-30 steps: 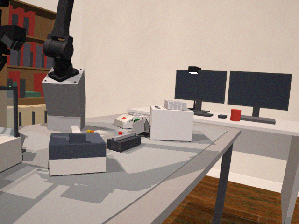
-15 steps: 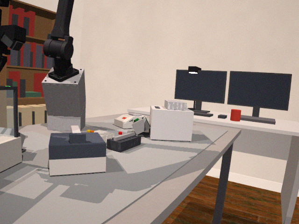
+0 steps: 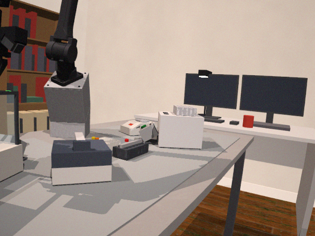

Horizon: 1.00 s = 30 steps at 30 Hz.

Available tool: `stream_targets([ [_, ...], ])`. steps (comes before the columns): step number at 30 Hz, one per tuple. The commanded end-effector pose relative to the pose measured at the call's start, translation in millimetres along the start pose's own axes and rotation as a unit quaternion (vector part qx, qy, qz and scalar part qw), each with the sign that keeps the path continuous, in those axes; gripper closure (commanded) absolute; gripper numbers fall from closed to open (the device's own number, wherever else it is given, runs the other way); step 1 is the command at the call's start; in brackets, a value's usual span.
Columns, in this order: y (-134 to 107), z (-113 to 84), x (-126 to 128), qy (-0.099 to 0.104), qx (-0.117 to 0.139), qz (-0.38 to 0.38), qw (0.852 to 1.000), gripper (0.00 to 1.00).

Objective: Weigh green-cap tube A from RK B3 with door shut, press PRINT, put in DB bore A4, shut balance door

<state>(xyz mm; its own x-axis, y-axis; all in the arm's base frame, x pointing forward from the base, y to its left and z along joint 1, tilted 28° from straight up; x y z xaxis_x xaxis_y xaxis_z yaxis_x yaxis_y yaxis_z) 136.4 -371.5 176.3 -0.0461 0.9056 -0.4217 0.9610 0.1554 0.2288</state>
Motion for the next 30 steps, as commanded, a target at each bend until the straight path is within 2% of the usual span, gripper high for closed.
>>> stream_targets([
  [1, 4, -6.5, -10, -0.012, -0.002, -0.001, 1.0, 0.7],
  [6, 4, -6.5, -10, -0.012, -0.002, -0.001, 1.0, 0.7],
  [7, 4, -6.5, -10, -0.012, -0.002, -0.001, 1.0, 0.94],
  [25, 4, -6.5, -10, -0.012, -0.002, -0.001, 1.0, 0.94],
  [30, 11, -5.9, -22, -0.011, -0.003, 0.0, 1.0, 0.94],
])
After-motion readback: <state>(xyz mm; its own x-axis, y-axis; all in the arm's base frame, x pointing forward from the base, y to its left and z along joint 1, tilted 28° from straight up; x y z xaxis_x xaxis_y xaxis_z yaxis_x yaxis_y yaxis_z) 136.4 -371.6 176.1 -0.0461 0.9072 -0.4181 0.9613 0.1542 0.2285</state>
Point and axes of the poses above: the point where the finger pads meet when closed, its own z axis out along the fingers, its own x axis across the jaws, y = z × x, the point moved 1 cm from there along -z, back along the fingers, and after that the axes turned 14 degrees about z, right-handed, at the moved point
